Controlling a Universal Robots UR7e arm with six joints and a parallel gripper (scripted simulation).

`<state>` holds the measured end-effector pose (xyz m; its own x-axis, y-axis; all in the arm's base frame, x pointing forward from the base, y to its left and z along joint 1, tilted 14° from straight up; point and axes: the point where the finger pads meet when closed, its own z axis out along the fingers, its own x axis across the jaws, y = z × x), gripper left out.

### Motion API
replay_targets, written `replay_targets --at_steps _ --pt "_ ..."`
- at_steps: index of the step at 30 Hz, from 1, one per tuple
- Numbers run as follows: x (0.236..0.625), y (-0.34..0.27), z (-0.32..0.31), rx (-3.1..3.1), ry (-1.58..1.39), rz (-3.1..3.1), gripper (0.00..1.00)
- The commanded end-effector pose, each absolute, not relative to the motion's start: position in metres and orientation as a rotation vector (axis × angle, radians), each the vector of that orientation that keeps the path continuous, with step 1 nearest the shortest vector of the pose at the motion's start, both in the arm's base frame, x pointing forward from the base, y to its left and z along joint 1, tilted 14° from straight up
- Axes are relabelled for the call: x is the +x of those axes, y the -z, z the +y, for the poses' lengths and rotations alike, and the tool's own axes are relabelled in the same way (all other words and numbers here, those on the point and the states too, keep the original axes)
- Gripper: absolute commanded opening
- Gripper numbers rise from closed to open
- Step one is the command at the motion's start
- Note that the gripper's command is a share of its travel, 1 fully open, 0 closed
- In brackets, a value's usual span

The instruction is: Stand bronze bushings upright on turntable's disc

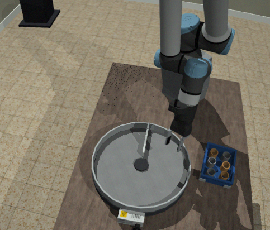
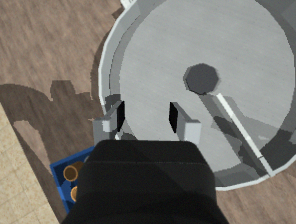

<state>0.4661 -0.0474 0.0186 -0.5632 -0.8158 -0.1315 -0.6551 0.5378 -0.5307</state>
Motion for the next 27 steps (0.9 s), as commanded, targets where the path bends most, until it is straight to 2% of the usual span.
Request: replay_targets --at_steps 1,19,27 --pt "0.448 -0.019 -0.067 -1.194 0.567 2.506 1.0" --pt "0.369 -0.015 -0.109 -1.093 0.397 2.769 1.0" --pt "0.354 -0.014 -0.112 -1.071 0.36 2.81 1.0"
